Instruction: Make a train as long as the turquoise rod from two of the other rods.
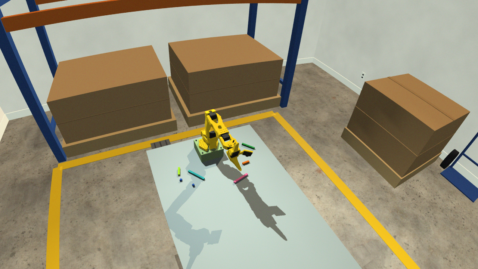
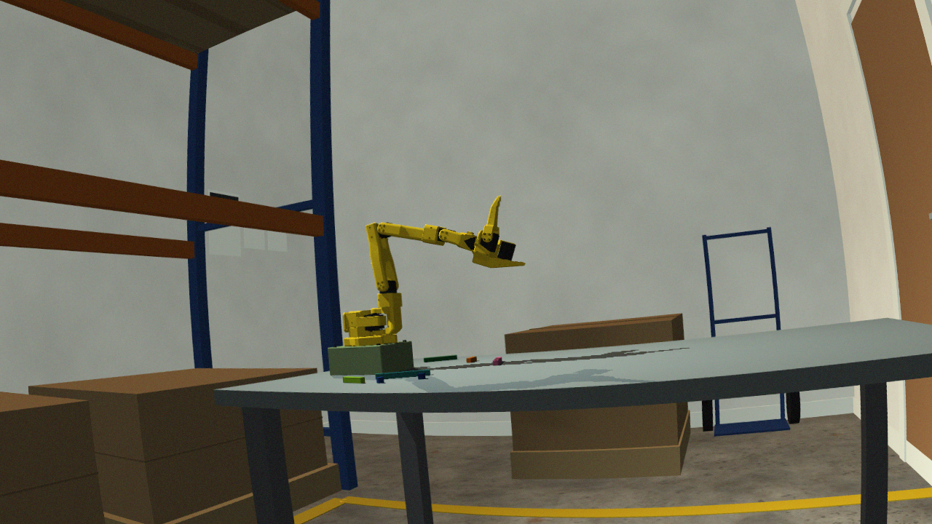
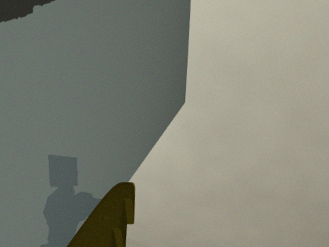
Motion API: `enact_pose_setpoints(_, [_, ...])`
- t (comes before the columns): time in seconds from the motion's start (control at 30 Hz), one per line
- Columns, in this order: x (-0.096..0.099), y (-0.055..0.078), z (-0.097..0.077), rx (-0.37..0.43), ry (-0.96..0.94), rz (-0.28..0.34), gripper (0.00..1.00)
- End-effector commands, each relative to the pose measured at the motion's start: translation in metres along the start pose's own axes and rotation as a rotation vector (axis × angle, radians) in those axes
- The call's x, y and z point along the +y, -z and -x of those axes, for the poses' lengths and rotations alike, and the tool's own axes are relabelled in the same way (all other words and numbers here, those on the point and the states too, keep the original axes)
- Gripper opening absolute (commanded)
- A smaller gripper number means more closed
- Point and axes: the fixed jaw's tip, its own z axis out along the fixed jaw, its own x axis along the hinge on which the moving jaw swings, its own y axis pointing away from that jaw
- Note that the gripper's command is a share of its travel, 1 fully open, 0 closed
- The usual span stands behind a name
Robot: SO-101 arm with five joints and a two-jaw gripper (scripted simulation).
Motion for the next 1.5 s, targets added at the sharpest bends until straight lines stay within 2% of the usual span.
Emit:
enact_pose_setpoints(0.0, [0.004,0.004,0.000,0.000,0.009,0.024,1.00])
enact_pose_setpoints(0.07, [0.001,0.003,0.000,0.000,-0.001,0.010,1.00])
enact_pose_setpoints(0.53, [0.014,0.014,0.000,0.005,-0.021,0.105,1.00])
enact_pose_setpoints(0.63, [0.011,0.012,0.000,0.004,-0.011,0.091,1.00])
enact_pose_setpoints(1.1, [0.026,0.024,-0.001,0.006,0.009,0.192,1.00])
enact_pose_setpoints(1.2, [0.022,0.022,-0.001,0.007,-0.001,0.178,1.00])
enact_pose_setpoints(1.47, [0.032,0.029,-0.001,0.011,-0.013,0.239,1.00])
